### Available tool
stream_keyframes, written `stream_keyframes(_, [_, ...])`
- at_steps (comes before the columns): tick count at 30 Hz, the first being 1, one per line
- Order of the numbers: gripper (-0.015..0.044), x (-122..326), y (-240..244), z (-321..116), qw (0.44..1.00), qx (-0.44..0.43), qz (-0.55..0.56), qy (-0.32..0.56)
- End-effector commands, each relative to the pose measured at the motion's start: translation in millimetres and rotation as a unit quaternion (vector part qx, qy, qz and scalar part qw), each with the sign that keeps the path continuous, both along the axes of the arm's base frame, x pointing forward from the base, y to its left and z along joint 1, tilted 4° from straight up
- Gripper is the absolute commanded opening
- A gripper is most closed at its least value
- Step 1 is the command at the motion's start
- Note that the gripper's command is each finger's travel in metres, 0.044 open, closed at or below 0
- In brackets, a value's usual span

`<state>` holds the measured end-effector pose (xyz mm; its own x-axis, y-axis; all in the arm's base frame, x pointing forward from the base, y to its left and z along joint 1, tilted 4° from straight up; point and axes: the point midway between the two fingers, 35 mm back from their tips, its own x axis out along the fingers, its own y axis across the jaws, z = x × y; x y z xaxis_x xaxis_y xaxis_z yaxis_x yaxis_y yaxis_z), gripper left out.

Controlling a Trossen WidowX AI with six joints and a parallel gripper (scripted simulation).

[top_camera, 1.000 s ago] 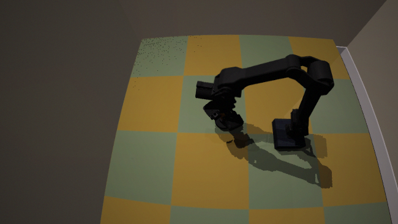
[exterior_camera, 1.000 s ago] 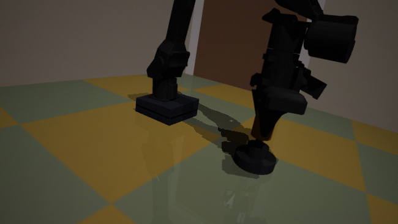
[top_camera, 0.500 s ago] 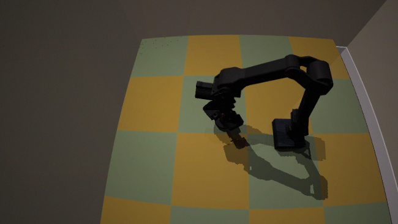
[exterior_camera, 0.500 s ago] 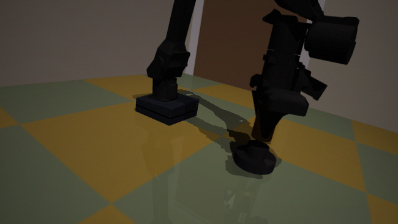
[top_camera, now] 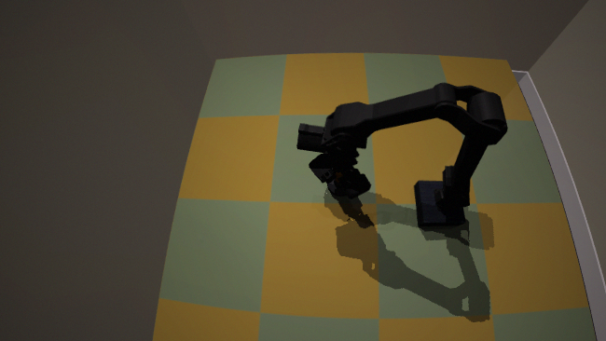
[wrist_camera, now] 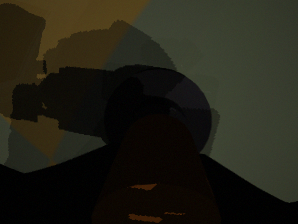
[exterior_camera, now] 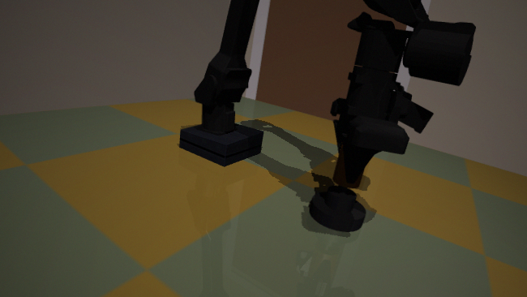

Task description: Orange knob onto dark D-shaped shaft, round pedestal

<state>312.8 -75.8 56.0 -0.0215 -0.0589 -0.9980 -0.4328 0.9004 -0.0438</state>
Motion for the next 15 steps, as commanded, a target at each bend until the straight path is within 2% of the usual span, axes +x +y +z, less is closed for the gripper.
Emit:
stream_keyframes(1, [0.0, 1.2, -0.6, 0.0, 1.0, -0.001, 0.003, -0.002])
stream_keyframes(15, [0.0, 1.3, -0.5, 1.4, 1.0, -0.001, 0.003, -0.002])
